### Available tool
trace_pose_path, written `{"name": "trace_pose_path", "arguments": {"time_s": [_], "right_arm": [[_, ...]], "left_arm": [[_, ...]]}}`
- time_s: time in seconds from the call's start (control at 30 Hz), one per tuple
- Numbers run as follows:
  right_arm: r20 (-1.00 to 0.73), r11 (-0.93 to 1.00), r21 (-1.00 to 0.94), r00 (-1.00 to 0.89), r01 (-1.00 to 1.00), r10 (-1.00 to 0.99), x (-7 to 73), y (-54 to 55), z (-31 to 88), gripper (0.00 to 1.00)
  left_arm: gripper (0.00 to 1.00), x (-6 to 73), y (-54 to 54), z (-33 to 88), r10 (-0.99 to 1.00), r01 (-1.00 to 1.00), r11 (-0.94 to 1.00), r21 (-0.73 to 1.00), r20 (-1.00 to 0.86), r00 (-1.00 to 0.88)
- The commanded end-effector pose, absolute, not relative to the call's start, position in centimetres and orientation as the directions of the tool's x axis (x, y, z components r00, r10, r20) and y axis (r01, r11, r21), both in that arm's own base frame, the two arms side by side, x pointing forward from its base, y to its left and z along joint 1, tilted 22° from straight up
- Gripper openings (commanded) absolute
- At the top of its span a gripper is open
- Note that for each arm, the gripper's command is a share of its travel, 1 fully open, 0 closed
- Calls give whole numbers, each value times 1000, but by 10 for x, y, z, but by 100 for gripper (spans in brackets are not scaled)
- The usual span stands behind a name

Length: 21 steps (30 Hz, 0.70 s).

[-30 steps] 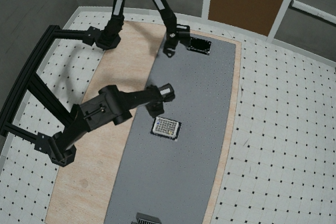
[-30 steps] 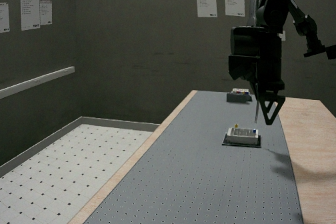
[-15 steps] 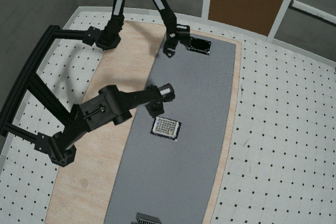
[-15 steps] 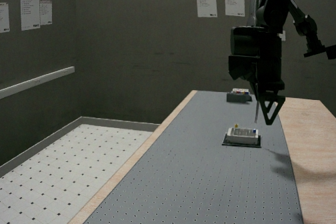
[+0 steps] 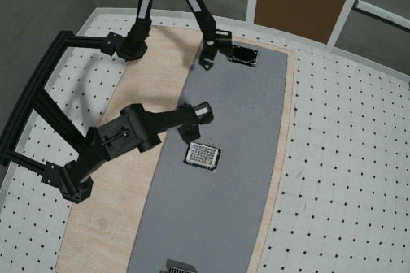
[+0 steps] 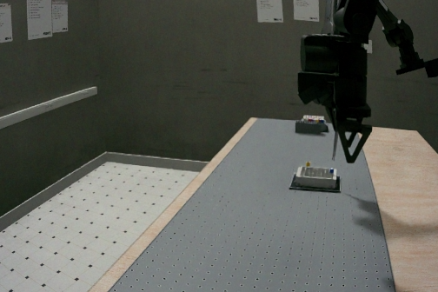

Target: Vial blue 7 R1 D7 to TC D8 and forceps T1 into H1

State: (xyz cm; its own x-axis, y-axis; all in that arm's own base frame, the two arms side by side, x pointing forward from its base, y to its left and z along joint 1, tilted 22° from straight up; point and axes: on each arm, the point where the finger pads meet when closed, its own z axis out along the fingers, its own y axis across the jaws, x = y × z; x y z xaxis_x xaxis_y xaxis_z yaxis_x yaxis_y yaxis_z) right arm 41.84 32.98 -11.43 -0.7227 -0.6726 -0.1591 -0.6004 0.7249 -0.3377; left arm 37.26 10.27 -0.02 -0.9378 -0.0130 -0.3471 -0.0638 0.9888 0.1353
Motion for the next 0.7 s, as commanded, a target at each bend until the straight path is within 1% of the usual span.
{"name": "trace_pose_path", "arguments": {"time_s": [0.0,0.67], "right_arm": [[-180,735,-334,-726,-590,-664,434,332,-117,7],[-173,734,-335,-727,-591,-664,433,327,-122,7]], "left_arm": [[100,379,103,5,-2,-57,988,141,-360,-933],[100,379,103,5,-2,-57,988,141,-360,-933]]}}
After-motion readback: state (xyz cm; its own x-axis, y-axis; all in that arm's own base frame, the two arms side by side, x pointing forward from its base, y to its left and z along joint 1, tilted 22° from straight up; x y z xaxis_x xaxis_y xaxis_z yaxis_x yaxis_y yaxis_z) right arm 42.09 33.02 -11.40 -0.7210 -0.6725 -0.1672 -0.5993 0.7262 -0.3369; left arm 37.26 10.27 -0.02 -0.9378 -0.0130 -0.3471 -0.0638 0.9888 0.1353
